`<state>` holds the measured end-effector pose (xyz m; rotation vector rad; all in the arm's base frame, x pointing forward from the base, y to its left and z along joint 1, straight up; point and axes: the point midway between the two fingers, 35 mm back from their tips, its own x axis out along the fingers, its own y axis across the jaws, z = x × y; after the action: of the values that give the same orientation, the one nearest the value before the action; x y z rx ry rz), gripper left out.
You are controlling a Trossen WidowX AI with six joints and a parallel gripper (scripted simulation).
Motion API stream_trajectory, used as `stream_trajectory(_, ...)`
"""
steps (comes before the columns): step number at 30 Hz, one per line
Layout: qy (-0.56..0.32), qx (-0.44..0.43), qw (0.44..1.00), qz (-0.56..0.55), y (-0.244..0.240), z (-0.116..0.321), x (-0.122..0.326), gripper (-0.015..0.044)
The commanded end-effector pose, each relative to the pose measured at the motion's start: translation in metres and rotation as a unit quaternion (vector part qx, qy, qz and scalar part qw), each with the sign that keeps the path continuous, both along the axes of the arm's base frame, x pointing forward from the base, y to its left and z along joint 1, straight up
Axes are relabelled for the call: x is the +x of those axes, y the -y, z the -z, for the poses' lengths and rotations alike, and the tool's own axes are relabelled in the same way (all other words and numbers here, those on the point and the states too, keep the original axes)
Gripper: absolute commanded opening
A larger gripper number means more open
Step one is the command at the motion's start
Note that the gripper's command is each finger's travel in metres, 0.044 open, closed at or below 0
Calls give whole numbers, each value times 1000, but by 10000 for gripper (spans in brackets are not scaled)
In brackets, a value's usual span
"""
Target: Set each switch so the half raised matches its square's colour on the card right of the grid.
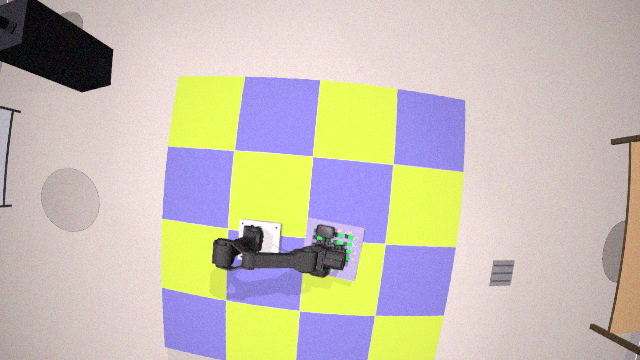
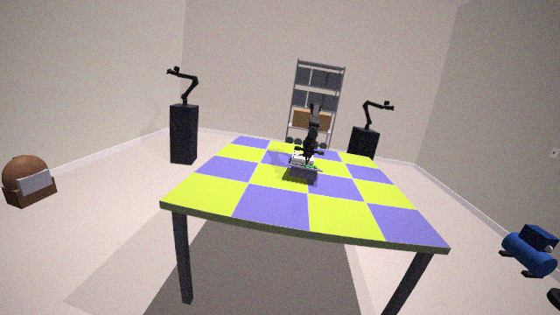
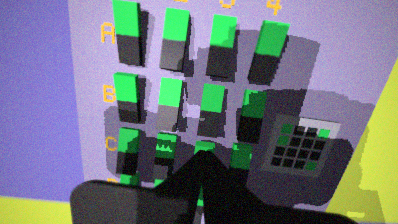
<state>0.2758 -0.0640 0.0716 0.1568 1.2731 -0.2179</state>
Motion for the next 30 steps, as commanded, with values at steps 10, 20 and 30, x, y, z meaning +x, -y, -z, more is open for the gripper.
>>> stream_trajectory(10, 1, 1, 1000, -2, 0, 2, 1, 0)
stream_trajectory(20, 1, 1, 1000, -2, 0, 3, 1, 0)
stream_trajectory(30, 1, 1, 1000, -2, 0, 5, 2, 0)
